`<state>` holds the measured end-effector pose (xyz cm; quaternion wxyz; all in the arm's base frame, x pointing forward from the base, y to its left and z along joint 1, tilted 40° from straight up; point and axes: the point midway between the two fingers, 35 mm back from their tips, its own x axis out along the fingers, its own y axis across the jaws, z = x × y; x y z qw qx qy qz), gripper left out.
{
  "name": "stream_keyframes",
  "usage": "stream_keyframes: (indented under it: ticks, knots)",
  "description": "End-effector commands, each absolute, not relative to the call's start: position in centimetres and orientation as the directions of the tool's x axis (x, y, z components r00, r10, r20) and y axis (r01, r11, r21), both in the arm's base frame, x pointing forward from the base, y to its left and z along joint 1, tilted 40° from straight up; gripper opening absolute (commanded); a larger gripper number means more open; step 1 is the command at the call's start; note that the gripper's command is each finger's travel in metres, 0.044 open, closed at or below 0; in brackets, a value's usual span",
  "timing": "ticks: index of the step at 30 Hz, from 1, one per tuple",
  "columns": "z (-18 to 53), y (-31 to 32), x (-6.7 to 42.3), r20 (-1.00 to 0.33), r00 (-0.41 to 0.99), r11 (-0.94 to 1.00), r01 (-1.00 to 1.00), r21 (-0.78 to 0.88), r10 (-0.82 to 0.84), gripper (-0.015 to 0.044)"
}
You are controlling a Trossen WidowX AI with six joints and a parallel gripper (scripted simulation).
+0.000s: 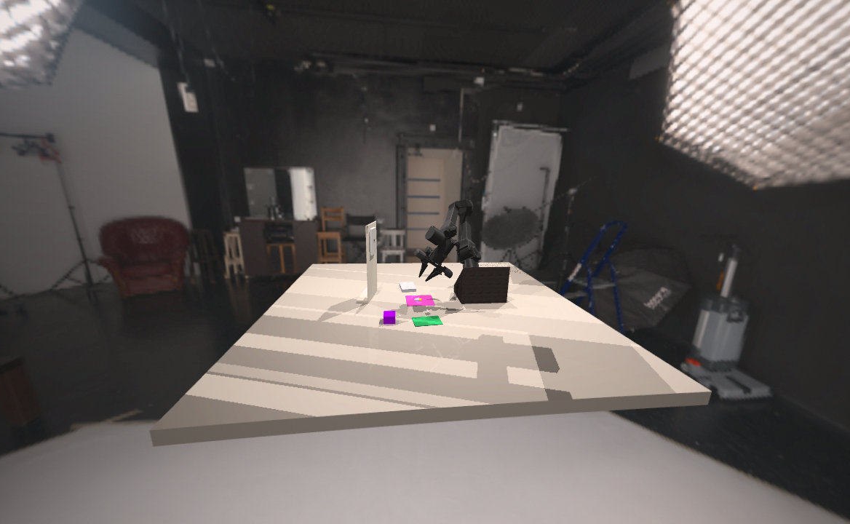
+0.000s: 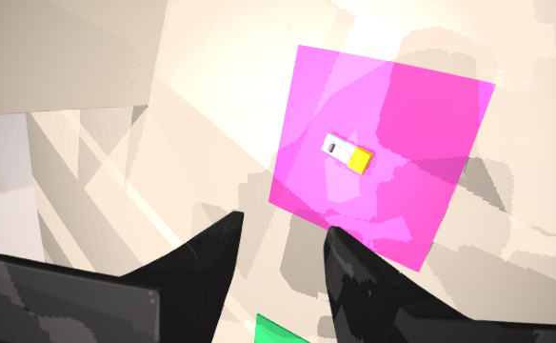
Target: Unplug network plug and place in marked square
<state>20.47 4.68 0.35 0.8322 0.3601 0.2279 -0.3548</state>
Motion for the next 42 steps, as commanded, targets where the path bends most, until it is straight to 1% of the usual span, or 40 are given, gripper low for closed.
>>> stream_keyframes:
  ticks: [1, 19, 42]
  knots:
    - [0.9, 4.9, 20.4, -0.629, 0.65, 0.486, 0.751, 0.446, -0.427, 0.0156]
    - [2.0, 5.4, 19.9, -0.628, 0.65, 0.493, 0.75, 0.44, -0.428, 0.0156]
    - [6.9, 9.9, 19.5, -0.633, 0.648, 0.489, 0.752, 0.442, -0.424, 0.0156]
